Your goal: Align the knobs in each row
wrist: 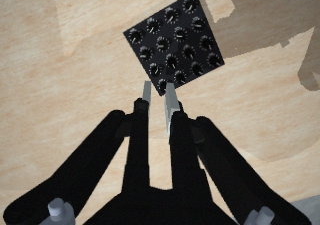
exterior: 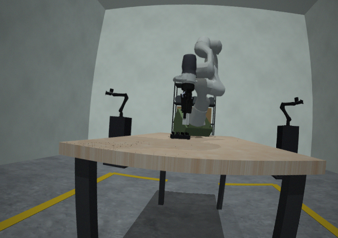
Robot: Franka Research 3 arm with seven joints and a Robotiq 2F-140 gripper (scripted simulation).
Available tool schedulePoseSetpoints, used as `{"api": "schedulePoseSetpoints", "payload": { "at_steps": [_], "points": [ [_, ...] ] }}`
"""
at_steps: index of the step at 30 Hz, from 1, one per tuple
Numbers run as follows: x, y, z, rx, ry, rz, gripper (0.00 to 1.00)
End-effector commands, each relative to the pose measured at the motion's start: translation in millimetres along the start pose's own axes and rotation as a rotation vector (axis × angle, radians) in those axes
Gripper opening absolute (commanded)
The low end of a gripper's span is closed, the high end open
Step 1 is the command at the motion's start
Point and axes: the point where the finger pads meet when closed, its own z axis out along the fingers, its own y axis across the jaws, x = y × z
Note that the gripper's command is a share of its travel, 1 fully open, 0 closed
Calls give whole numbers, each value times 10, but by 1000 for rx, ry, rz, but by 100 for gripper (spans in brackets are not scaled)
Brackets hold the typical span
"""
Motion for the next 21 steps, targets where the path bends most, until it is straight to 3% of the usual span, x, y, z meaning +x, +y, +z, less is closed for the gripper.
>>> {"api": "schedulePoseSetpoints", "payload": {
  "at_steps": [1, 21],
  "points": [
    [9, -5, -10, -2, -2, -122, 12],
    [72, -33, -43, -3, -3, -516, 12]
  ]
}}
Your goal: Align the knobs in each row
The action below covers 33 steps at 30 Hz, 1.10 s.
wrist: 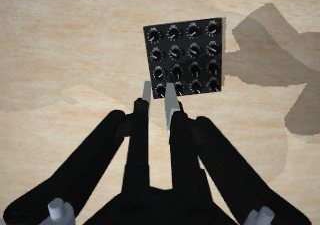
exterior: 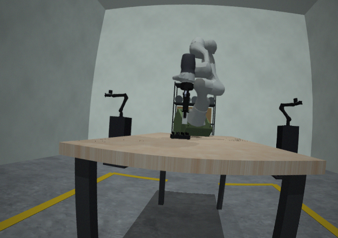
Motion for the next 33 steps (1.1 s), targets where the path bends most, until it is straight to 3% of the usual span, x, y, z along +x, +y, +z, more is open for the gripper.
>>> {"api": "schedulePoseSetpoints", "payload": {
  "at_steps": [1, 7, 33],
  "points": [
    [20, 11, -8, -6, -3, -156, 12],
    [39, 12, -15, -6, -4, -263, 12],
    [40, 12, -15, -6, -4, -266, 12]
  ]
}}
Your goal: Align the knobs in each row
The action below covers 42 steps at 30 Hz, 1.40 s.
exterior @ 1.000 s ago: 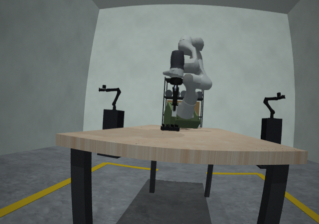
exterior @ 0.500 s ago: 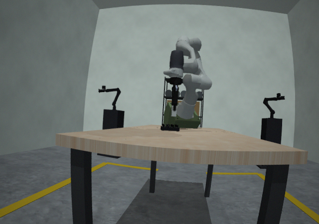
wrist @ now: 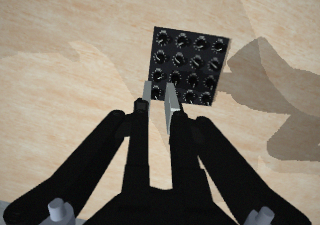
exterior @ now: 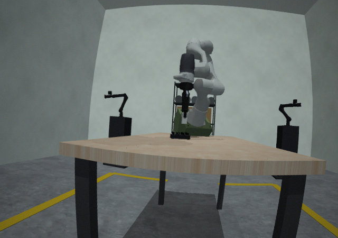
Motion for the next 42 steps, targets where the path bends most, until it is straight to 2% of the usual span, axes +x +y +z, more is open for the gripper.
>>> {"api": "schedulePoseSetpoints", "payload": {
  "at_steps": [1, 22, 42],
  "points": [
    [3, -1, -5, -1, 0, -12, 12],
    [3, -1, 17, -1, 0, -12, 12],
    [5, 0, 211, 0, 0, -12, 12]
  ]
}}
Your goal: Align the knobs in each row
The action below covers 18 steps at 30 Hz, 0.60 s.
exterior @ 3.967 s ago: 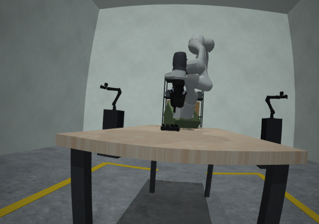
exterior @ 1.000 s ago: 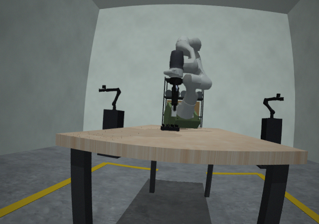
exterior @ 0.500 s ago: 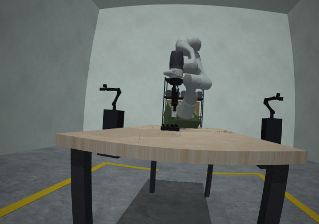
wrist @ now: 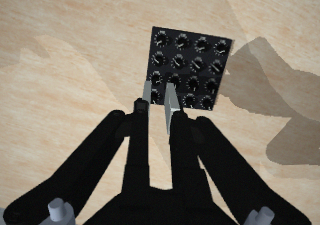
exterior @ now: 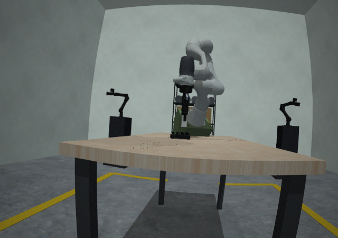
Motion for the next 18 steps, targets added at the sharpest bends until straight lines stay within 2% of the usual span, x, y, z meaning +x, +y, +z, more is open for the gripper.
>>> {"api": "schedulePoseSetpoints", "payload": {
  "at_steps": [1, 18],
  "points": [
    [8, -21, 51, 7, 5, -7, 12],
    [11, -22, 221, 7, 5, -7, 12]
  ]
}}
